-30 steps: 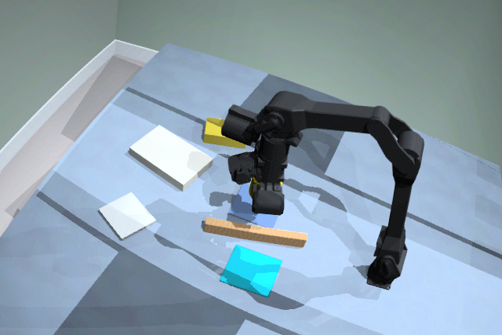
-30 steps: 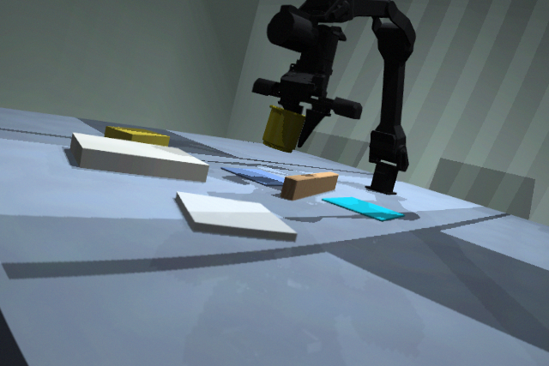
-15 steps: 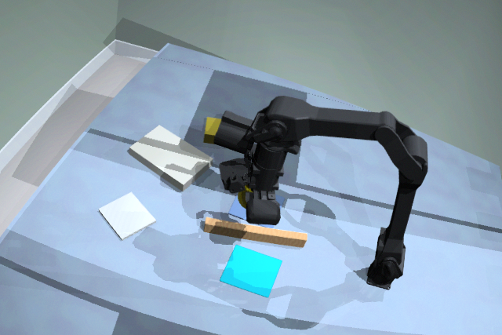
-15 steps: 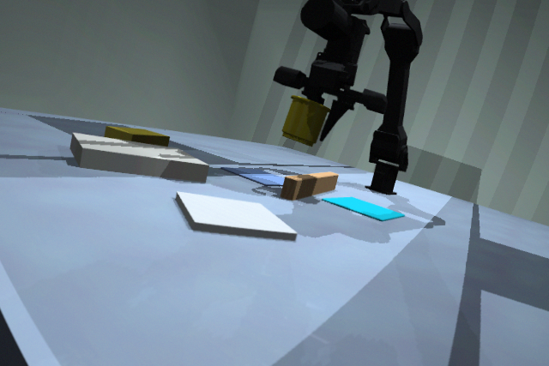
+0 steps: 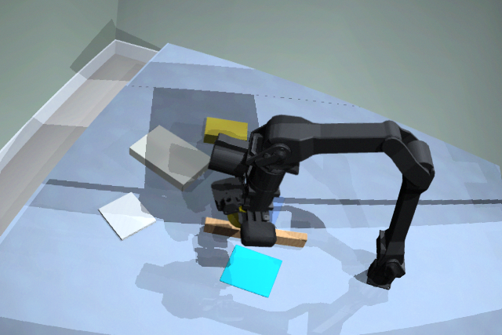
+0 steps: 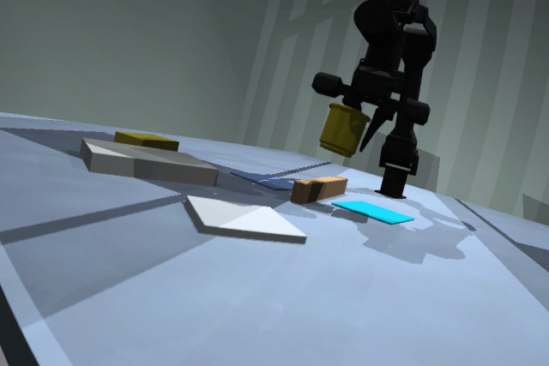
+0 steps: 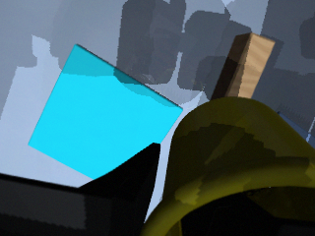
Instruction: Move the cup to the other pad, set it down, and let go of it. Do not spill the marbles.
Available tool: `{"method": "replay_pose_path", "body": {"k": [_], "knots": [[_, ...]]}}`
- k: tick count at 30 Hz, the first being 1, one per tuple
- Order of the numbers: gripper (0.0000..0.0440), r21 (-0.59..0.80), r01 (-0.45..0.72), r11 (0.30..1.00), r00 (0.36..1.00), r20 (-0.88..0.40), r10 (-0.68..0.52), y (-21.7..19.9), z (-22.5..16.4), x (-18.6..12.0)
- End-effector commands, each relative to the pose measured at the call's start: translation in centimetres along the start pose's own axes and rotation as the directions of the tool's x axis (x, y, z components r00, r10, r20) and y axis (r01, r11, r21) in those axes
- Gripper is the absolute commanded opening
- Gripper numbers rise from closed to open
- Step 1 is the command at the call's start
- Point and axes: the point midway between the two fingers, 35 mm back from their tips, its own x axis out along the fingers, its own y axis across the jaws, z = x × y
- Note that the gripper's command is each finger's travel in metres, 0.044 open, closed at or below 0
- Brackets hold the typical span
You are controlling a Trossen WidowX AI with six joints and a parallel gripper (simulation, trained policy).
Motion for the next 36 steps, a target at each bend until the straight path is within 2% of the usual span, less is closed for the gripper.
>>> {"method": "replay_pose_path", "body": {"k": [1,15,28,36], "knots": [[0.0000,-0.004,-0.004,1.000,1.000,0.027,0.004,1.2,0.4,-0.3],[0.0000,-0.027,-0.007,1.000,0.998,0.056,0.009,5.9,0.5,1.3],[0.0001,0.003,0.003,1.000,0.999,0.049,-0.003,7.6,-1.2,4.4],[0.0021,0.023,0.009,1.000,0.998,0.060,-0.011,7.7,-1.9,5.9]]}}
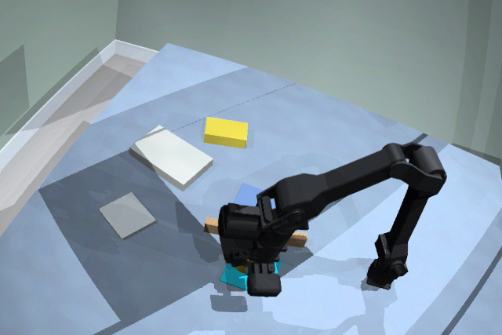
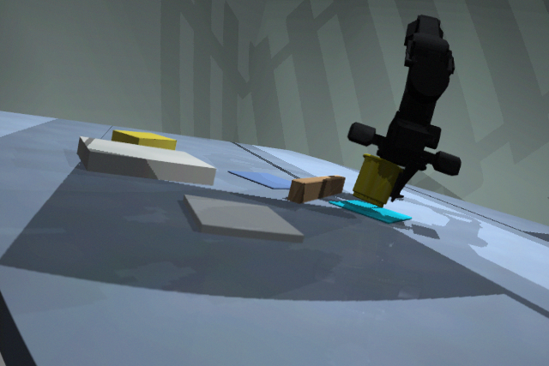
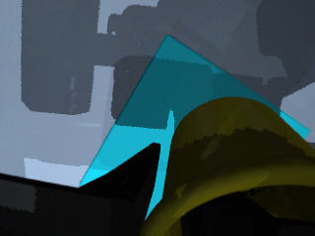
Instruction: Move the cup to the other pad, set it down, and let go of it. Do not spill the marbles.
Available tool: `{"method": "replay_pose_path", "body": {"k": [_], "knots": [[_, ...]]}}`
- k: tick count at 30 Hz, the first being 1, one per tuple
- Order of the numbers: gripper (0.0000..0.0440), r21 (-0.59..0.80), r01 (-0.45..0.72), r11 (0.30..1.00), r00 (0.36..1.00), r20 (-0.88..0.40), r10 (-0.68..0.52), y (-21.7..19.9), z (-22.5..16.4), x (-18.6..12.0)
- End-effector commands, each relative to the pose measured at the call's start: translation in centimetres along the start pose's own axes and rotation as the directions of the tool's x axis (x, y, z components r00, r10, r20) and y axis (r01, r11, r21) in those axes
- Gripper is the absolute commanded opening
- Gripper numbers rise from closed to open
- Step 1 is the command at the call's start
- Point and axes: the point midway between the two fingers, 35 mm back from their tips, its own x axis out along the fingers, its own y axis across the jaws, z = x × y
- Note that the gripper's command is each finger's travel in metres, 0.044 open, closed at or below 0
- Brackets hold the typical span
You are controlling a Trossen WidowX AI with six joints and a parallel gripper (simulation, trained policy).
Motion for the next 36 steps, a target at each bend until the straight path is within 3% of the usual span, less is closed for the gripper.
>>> {"method": "replay_pose_path", "body": {"k": [1,9,13,19,36], "knots": [[0.0024,0.014,0.006,1.000,1.000,0.022,-0.007,-0.2,0.0,0.0],[0.0078,0.040,-0.002,0.999,0.999,0.047,0.000,-0.4,0.0,0.4],[0.0147,0.059,-0.017,0.998,0.996,0.085,0.012,-0.4,0.6,-0.1],[0.0140,0.062,-0.035,0.997,0.991,0.135,0.026,-0.5,1.0,-1.2],[0.0207,0.083,-0.090,0.992,0.977,0.203,0.072,-0.4,-0.2,-4.8]]}}
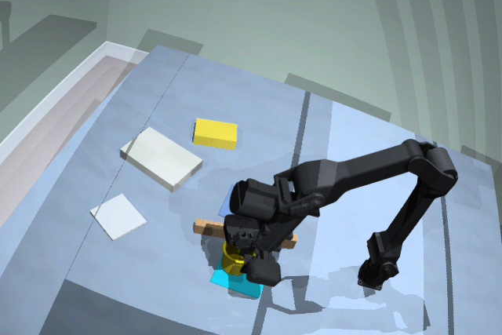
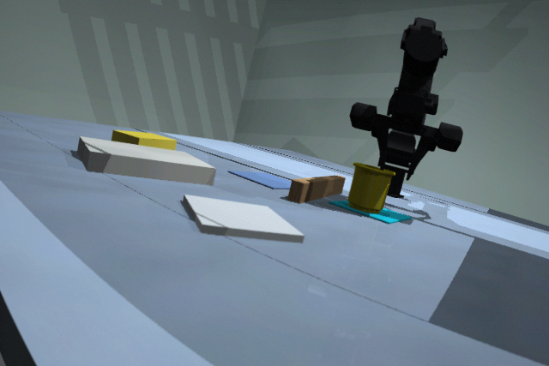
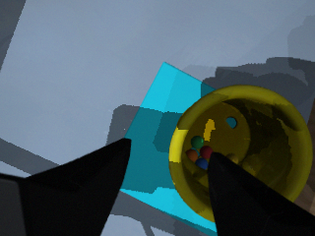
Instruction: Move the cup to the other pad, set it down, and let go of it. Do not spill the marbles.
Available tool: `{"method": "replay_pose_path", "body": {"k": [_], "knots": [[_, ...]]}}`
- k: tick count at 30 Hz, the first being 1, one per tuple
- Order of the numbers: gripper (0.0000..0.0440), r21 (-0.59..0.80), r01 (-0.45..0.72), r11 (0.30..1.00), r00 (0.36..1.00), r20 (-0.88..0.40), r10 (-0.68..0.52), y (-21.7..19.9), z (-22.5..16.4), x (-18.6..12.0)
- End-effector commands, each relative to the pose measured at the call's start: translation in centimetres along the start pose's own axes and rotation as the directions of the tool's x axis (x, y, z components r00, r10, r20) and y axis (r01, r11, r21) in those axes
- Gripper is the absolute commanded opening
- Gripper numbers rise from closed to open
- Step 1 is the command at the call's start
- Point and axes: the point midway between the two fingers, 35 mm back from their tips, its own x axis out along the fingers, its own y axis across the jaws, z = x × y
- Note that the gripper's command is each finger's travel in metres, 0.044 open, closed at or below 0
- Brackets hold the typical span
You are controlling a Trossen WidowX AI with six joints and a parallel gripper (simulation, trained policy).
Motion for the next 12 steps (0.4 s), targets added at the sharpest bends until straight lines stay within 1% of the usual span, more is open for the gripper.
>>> {"method": "replay_pose_path", "body": {"k": [1,5,8,12], "knots": [[0.0212,0.013,-0.014,1.000,1.000,0.028,0.013,0.1,0.1,-1.2],[0.0231,0.023,-0.022,0.999,0.998,0.061,0.021,0.2,0.4,-2.4],[0.0264,0.028,-0.026,0.999,0.996,0.087,0.023,0.1,0.8,-3.4],[0.0356,0.042,-0.028,0.999,0.993,0.114,0.023,-0.2,1.2,-4.6]]}}
